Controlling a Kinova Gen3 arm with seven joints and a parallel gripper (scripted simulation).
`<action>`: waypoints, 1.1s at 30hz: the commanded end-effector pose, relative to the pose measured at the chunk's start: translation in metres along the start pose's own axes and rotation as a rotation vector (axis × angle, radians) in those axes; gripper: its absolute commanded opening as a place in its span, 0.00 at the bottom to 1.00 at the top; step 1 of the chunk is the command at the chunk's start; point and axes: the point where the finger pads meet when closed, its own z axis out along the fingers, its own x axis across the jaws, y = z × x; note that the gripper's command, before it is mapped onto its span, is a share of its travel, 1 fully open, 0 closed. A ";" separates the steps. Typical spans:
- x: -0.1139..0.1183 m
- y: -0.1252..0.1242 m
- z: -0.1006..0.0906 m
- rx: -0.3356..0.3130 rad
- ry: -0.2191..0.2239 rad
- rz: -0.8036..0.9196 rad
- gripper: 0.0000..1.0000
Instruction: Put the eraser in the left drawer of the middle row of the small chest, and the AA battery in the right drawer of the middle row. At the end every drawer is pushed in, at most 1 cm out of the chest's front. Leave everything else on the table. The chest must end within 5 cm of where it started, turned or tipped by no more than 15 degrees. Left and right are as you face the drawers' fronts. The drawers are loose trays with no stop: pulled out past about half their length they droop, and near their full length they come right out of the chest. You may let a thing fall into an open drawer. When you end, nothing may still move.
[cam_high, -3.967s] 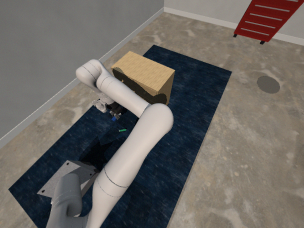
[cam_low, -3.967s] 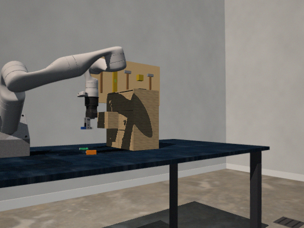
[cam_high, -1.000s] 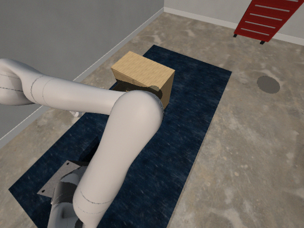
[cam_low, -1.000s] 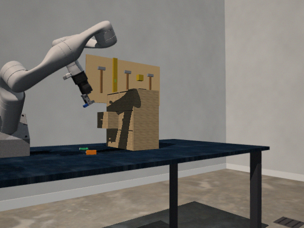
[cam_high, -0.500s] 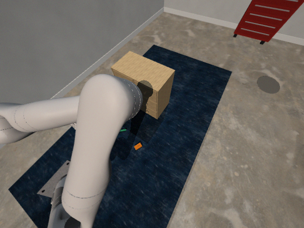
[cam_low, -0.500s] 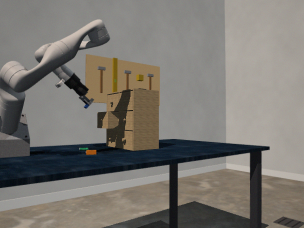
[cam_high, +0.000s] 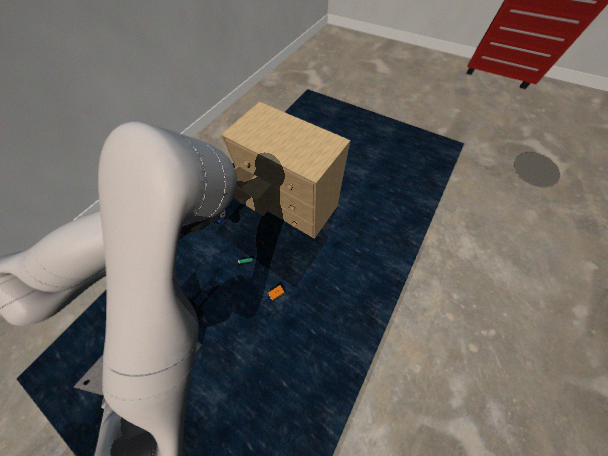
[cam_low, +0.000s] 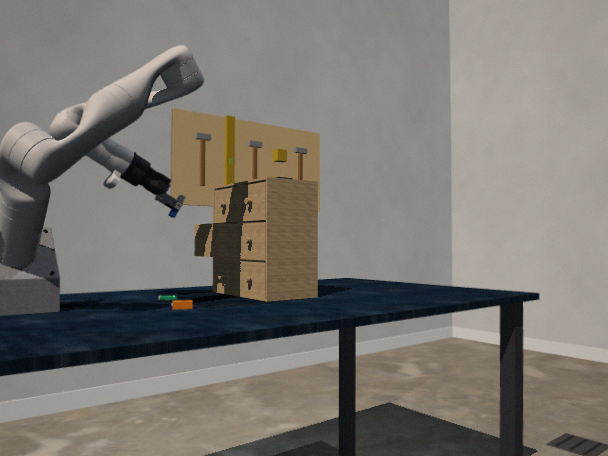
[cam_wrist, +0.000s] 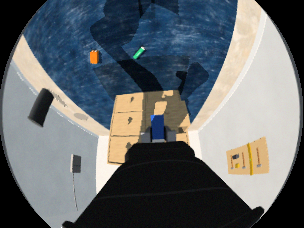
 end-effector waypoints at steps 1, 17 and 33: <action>0.005 -0.004 -0.004 -0.020 0.010 -0.018 0.45; 0.004 -0.004 -0.004 -0.132 0.011 -0.016 0.45; 0.004 -0.003 -0.003 -0.143 0.012 -0.015 0.45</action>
